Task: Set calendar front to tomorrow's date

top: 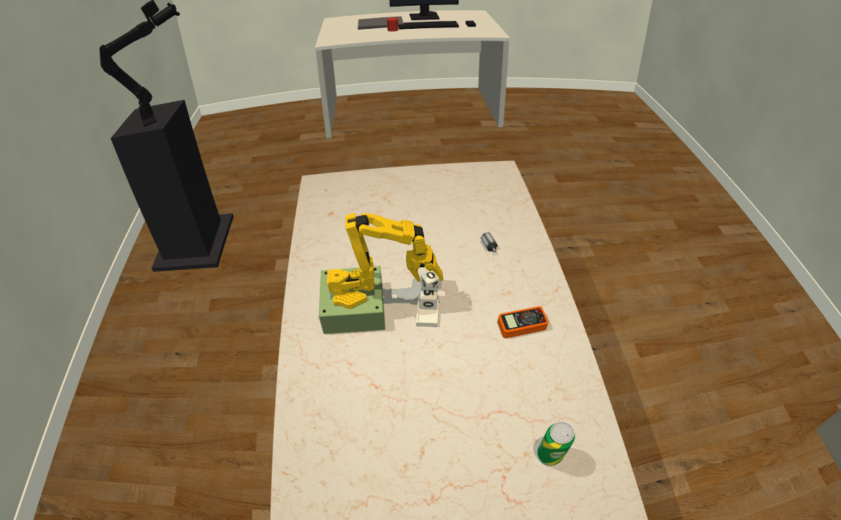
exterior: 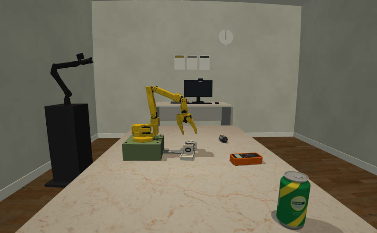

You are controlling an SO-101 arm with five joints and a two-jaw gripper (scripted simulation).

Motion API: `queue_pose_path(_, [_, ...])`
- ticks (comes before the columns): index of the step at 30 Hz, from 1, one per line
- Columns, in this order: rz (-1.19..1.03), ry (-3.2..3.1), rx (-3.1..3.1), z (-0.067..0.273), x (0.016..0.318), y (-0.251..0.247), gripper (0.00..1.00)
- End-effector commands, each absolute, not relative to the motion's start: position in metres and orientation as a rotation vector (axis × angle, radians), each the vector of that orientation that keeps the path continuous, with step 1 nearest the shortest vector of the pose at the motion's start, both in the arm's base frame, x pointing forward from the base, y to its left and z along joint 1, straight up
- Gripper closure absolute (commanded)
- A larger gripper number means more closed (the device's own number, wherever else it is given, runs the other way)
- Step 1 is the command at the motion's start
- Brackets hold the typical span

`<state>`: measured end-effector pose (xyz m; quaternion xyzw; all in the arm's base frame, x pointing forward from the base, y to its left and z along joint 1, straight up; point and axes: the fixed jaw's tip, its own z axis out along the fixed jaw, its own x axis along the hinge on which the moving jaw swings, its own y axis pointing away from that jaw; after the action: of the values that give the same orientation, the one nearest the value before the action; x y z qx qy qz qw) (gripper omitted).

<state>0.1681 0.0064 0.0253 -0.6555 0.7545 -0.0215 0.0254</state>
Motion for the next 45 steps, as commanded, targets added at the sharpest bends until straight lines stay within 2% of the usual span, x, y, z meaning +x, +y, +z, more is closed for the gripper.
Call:
queue_pose_path(1, [-0.158,2.271,-1.969,0.041,0.177,0.008,0.65])
queue_pose_path(17, [-0.432,2.054,-1.781,0.093,0.195,0.009,0.65])
queue_pose_path(30, [-0.438,2.0,-1.828,0.094,0.198,0.015,0.65])
queue_pose_path(45, [-0.43,1.567,-2.206,0.086,0.216,0.065,0.65])
